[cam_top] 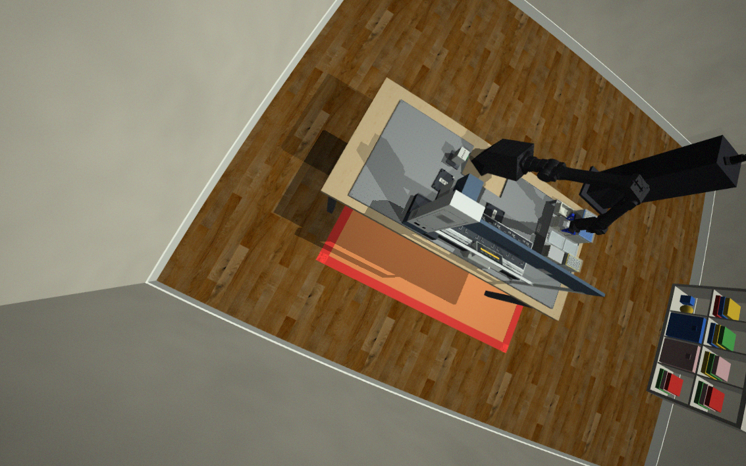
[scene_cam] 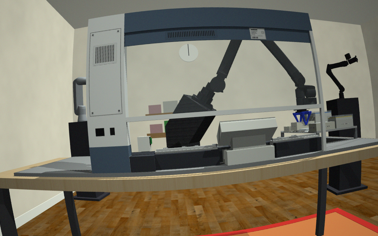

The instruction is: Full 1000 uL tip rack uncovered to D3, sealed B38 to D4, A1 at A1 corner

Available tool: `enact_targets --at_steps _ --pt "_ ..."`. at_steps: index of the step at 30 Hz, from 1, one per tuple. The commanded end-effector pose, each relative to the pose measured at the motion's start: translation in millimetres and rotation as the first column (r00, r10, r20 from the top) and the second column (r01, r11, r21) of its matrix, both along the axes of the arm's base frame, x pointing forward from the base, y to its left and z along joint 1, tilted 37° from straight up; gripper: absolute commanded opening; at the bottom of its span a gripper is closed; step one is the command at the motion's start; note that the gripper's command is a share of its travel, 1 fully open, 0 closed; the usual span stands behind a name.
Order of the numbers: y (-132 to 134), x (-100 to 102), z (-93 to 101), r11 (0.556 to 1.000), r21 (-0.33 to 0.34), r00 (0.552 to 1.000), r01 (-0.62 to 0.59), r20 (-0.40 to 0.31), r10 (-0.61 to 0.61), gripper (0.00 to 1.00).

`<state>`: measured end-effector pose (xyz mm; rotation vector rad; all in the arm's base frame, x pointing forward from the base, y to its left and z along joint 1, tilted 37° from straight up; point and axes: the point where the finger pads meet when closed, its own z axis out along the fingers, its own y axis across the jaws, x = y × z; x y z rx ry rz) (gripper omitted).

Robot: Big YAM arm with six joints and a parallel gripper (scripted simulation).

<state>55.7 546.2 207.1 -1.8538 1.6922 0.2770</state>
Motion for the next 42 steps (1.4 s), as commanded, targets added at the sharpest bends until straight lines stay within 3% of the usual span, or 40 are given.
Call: enact_targets --at_steps 1,9,42 --pt "14 6 24.3 0.999 0.044 1.0 -0.002 0.005 0.002 0.0" --pt "14 6 13.4 0.999 0.033 1.0 -0.002 0.004 0.002 0.0" --pt "14 2 12.5 0.999 0.041 1.0 -0.004 0.001 0.004 0.0"
